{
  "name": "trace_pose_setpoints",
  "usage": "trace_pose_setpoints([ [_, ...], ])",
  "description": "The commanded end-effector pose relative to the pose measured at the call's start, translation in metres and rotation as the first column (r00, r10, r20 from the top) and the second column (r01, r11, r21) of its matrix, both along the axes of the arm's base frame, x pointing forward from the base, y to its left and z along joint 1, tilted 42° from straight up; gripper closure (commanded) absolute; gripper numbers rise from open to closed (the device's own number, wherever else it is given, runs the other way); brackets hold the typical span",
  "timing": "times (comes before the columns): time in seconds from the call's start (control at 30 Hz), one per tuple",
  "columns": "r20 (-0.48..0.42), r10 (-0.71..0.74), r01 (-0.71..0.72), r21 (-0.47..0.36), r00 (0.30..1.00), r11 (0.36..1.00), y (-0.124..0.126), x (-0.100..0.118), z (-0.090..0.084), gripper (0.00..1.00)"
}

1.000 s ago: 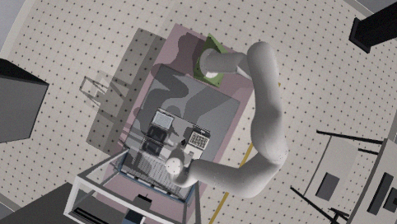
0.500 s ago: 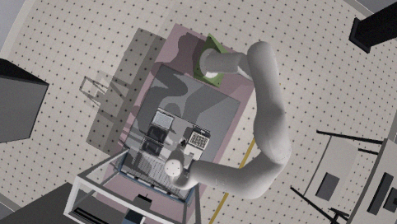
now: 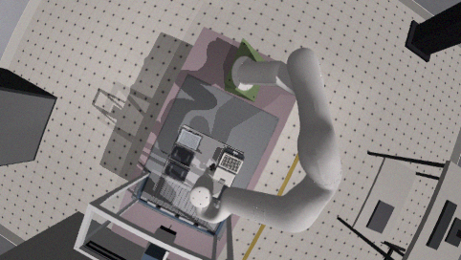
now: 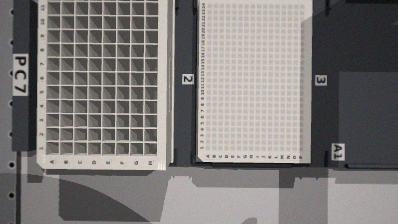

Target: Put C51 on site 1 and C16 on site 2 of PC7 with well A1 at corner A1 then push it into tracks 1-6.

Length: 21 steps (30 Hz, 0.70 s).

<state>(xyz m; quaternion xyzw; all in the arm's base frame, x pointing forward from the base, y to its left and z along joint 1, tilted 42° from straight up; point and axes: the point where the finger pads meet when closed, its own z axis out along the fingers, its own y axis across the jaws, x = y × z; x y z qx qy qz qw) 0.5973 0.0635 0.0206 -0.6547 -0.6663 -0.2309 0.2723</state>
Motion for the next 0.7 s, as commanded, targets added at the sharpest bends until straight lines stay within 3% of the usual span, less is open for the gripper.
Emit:
trace_pose_setpoints([
  [0.0,0.002,-0.001,0.001,0.0,1.0,1.0,-0.006,0.001,0.007,0.0],
  [0.5,0.002,-0.001,0.001,0.0,1.0,1.0,-0.012,0.002,0.013,0.0],
  [0.67,0.002,-0.001,0.001,0.0,1.0,1.0,0.007,0.002,0.03,0.0],
])
